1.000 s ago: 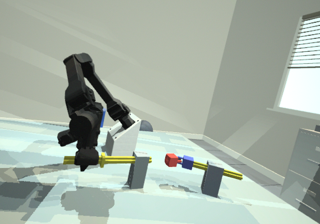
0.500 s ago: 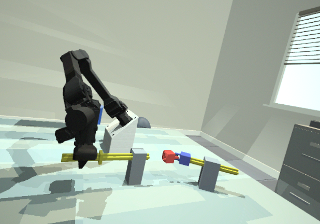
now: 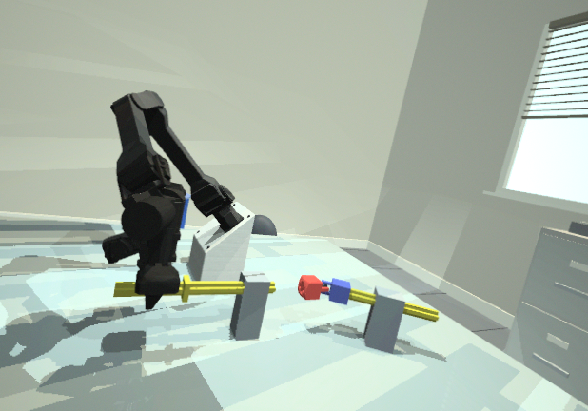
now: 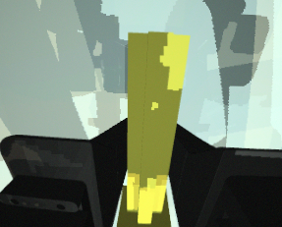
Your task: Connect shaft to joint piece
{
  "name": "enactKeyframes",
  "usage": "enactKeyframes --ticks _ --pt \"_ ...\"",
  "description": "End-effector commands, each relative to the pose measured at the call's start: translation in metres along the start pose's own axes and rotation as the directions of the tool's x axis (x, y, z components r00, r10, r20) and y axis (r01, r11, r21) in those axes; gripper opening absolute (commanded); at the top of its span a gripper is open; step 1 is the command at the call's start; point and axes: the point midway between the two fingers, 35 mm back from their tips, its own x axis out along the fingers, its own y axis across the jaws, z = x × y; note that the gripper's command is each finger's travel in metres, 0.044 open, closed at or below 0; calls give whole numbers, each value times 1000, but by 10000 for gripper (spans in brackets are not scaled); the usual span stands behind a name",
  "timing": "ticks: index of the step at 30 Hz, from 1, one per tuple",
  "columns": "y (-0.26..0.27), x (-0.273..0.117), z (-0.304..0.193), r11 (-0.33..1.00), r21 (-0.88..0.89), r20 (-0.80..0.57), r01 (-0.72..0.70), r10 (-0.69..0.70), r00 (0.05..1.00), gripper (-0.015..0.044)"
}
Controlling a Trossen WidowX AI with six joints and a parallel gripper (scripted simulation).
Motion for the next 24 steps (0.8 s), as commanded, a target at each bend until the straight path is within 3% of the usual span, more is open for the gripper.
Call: enactKeyframes --ticks 1,24 --pt "0 1 -7 1000 2 -3 -9 9 1000 0" --pt "0 2 -43 1000 0 -8 -23 23 1000 0"
